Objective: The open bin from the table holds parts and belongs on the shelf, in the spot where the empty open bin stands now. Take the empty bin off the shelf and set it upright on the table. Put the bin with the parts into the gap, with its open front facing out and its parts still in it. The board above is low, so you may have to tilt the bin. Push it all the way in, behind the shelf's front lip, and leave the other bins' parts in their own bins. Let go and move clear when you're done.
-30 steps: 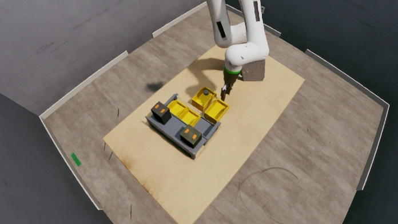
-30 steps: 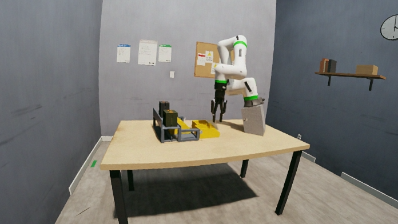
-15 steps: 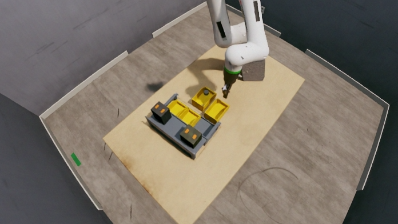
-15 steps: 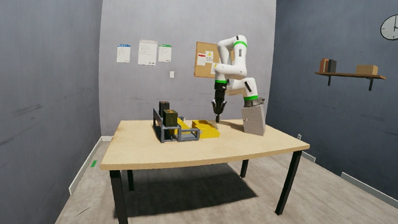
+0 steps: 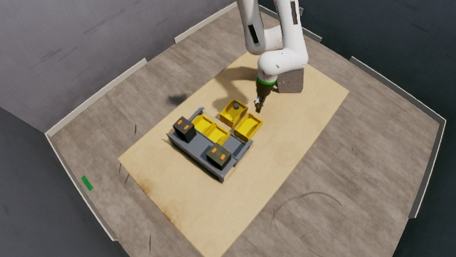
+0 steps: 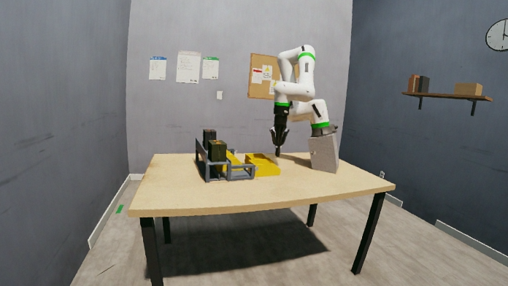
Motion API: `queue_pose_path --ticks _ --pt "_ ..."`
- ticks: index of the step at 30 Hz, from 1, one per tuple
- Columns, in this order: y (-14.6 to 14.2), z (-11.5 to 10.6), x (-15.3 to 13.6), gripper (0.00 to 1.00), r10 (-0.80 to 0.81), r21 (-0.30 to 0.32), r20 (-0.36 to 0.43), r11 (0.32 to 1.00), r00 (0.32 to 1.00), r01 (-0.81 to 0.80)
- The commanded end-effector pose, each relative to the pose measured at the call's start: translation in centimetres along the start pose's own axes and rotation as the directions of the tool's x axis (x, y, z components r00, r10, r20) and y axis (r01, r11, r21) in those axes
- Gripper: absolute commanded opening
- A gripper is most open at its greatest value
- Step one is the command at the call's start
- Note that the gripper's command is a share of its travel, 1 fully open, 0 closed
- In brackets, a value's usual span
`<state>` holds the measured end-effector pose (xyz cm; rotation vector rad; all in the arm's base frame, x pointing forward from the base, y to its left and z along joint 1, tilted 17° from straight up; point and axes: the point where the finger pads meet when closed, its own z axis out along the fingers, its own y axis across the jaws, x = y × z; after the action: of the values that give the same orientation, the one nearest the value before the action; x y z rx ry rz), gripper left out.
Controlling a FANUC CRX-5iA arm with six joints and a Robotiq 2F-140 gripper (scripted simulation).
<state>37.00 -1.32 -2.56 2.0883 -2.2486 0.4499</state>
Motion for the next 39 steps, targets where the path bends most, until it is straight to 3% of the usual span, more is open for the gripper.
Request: queue_pose_path --ticks 1,6,8,14,16,17,20,27,28,31,33,34,39 --pt "-0.1 0.0 0.0 0.10 0.001 0.001 0.000 1.000 1.000 -0.001" --pt "-1.1 -0.6 0.4 0.10 0.180 0.001 0.000 0.984 0.984 -0.180" --pt "-2.1 -1.2 0.8 0.10 0.351 0.001 0.001 0.936 0.936 -0.351" --pt "-6.1 -3.5 3.1 0.10 0.614 -0.006 0.010 0.789 0.789 -0.614" --pt "-6.1 -3.5 3.1 0.10 0.614 -0.006 0.010 0.789 0.789 -0.614" --pt "-6.7 -3.9 3.5 0.10 0.733 -0.006 0.013 0.680 0.680 -0.733" --pt "-7.9 -4.7 4.4 0.10 0.817 -0.010 0.016 0.576 0.576 -0.817" --pt "-8.5 -5.0 4.9 0.10 0.967 -0.018 0.011 0.254 0.254 -0.967" --pt "-8.5 -5.0 4.9 0.24 0.978 -0.017 0.009 0.207 0.207 -0.978" --pt "-8.5 -5.0 4.9 0.24 0.998 -0.010 0.003 0.068 0.068 -0.998" --pt "-8.5 -5.0 4.9 0.24 0.998 -0.010 0.003 0.068 0.068 -0.998" --pt "-8.5 -5.0 4.9 0.24 1.000 -0.001 0.001 0.001 0.001 -1.000" --pt "-8.5 -5.0 4.9 0.24 1.000 -0.001 0.001 0.001 0.001 -1.000"
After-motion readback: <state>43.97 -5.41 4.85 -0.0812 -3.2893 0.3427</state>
